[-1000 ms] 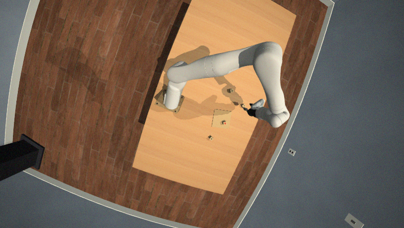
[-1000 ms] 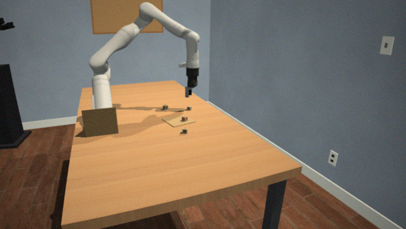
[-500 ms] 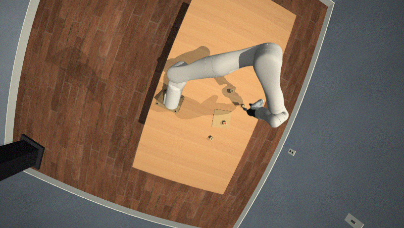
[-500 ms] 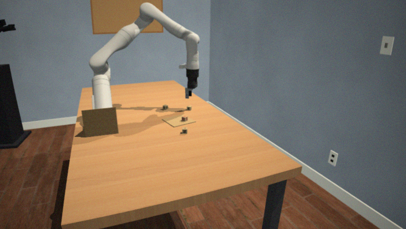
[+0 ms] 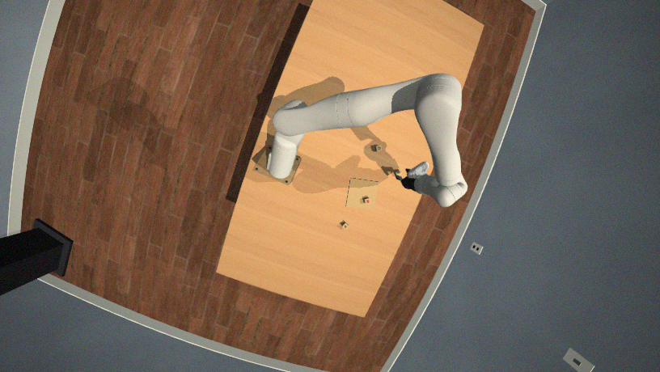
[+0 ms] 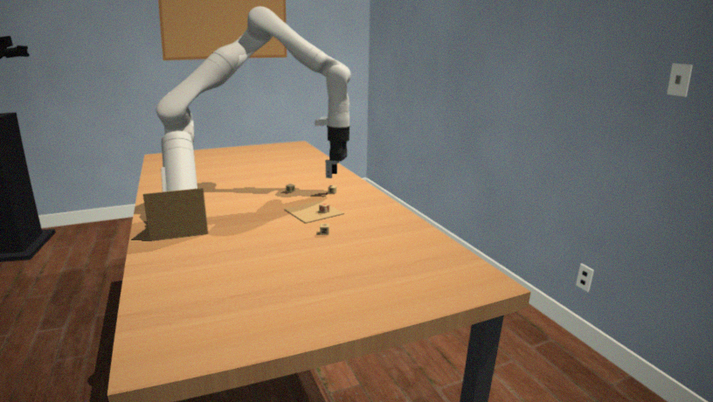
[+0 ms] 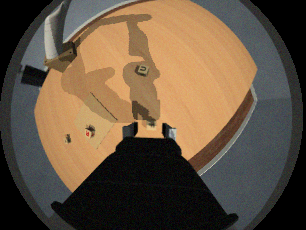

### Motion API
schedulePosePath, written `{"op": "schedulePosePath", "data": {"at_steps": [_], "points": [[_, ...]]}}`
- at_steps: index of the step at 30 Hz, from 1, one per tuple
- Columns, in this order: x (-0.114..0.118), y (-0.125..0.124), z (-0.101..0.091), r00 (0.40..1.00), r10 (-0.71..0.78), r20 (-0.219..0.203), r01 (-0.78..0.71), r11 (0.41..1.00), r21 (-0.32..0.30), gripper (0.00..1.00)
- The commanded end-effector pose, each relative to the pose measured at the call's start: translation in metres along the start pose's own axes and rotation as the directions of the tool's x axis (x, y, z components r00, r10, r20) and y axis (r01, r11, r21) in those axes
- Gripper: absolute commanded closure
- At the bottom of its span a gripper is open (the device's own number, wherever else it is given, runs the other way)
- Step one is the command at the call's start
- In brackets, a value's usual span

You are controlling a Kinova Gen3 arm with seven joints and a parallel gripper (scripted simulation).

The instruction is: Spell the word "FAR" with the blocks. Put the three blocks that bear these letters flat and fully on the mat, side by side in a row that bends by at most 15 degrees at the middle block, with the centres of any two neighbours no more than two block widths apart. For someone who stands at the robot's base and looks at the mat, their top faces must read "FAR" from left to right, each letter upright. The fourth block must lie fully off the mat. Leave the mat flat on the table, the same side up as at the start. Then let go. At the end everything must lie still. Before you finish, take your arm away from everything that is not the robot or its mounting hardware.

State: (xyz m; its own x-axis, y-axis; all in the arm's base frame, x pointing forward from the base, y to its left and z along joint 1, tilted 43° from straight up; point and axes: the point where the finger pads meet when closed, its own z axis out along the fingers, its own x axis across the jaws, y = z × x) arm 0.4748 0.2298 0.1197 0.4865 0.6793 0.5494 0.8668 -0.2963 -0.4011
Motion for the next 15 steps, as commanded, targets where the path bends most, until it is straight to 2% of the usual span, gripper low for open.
{"op": "schedulePosePath", "data": {"at_steps": [1, 15], "points": [[0.002, -0.001, 0.01, 1.0, -0.003, -0.004, 0.003, 1.0, 0.004, 0.0], [0.003, -0.001, 0.026, 1.0, -0.004, -0.004, 0.004, 1.0, 0.002, 0.0]]}}
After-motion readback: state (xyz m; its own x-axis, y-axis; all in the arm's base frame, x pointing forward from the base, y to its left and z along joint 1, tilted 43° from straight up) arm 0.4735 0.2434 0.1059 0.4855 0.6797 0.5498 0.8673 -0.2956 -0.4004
